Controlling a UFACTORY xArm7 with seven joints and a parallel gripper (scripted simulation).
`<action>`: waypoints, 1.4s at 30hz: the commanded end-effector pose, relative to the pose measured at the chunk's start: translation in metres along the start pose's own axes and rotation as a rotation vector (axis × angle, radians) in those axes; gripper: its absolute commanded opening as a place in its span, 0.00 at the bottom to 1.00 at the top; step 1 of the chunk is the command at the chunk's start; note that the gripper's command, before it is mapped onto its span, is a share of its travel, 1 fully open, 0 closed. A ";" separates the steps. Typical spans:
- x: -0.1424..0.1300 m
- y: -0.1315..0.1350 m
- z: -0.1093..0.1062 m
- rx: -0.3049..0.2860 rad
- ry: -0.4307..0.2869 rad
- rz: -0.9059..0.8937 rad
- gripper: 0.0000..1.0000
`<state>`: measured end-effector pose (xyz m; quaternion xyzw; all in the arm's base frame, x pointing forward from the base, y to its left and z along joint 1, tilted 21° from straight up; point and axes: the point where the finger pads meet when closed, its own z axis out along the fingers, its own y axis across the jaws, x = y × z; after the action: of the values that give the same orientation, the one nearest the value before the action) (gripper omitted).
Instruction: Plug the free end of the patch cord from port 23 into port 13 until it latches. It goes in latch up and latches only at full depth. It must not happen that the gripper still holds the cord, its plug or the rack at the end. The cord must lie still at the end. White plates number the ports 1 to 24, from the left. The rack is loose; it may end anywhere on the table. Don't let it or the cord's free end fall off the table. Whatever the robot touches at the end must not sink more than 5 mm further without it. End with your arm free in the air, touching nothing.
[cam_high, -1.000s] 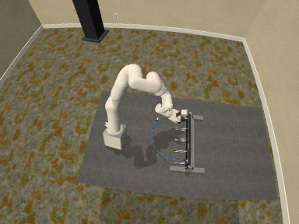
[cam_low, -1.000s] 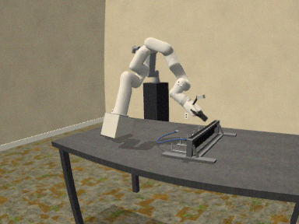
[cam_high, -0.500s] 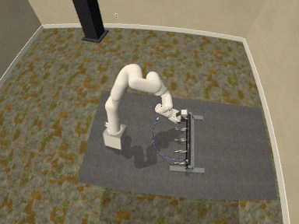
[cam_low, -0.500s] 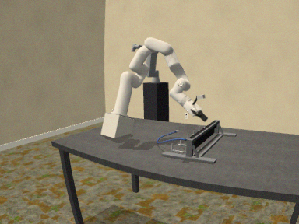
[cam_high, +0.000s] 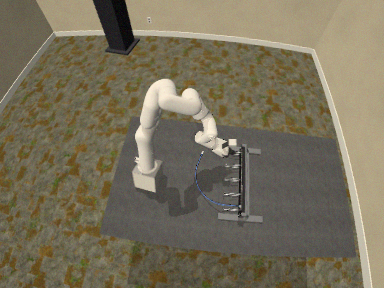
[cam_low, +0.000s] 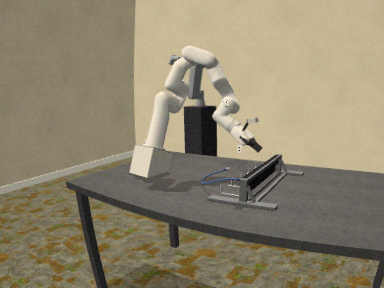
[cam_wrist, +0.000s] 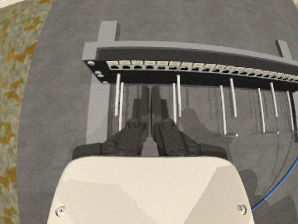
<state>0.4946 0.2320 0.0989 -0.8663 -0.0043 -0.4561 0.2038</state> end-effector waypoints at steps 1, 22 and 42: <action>0.003 0.000 -0.042 0.002 0.004 0.001 0.00; 0.002 0.000 -0.107 0.002 0.004 0.001 0.00; 0.002 0.052 -0.107 0.002 0.004 0.001 0.00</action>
<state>0.4174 0.1577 0.1391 -0.8664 -0.0028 -0.4567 0.2021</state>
